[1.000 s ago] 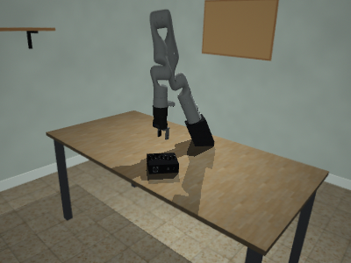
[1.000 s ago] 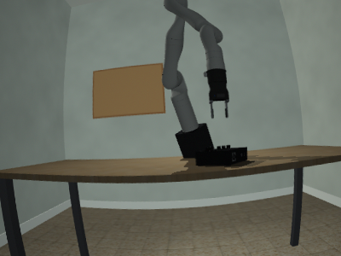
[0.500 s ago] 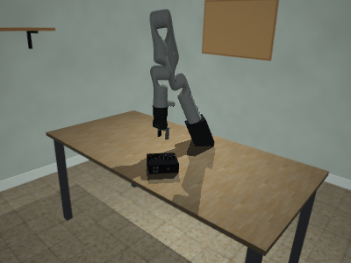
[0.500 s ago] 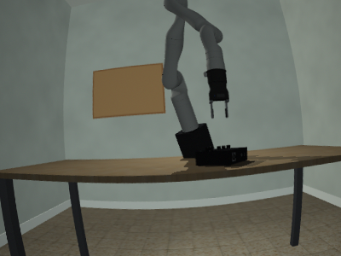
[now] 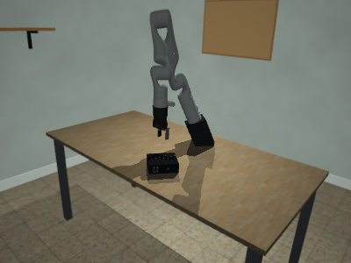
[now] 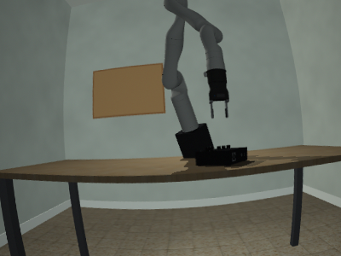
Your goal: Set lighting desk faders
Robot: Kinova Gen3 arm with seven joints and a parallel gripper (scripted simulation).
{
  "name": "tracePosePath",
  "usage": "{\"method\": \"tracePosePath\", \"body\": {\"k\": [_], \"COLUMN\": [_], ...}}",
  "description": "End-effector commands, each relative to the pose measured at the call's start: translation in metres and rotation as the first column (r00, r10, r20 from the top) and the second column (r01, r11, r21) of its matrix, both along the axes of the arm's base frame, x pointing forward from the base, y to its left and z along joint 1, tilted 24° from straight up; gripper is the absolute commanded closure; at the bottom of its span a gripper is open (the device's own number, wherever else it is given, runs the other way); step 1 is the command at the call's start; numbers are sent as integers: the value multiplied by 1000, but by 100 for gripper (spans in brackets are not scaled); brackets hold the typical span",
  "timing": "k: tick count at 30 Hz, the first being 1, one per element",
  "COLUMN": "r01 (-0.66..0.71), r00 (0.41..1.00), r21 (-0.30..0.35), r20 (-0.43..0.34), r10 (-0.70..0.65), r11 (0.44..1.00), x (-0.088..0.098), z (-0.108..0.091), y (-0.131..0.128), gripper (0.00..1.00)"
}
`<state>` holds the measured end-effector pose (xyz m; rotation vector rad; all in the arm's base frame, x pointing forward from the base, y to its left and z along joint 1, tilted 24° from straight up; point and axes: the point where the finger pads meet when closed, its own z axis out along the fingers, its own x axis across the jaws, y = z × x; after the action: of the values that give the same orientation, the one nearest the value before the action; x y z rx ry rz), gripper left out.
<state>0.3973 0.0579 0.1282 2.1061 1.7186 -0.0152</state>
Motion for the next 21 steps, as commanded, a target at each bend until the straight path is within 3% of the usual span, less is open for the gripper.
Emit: {"method": "tracePosePath", "body": {"k": [1,16,21], "r01": [-18,-84,-235], "r00": [1000,996,970], "r21": [1,-23,-68], "r20": [7,-15,-75], "r10": [18,84,230], "r11": [1000,996,970], "x": [5,5,5], "z": [2,-3,-14], "y": [1,-7,-25], "gripper": [0,0,0]}}
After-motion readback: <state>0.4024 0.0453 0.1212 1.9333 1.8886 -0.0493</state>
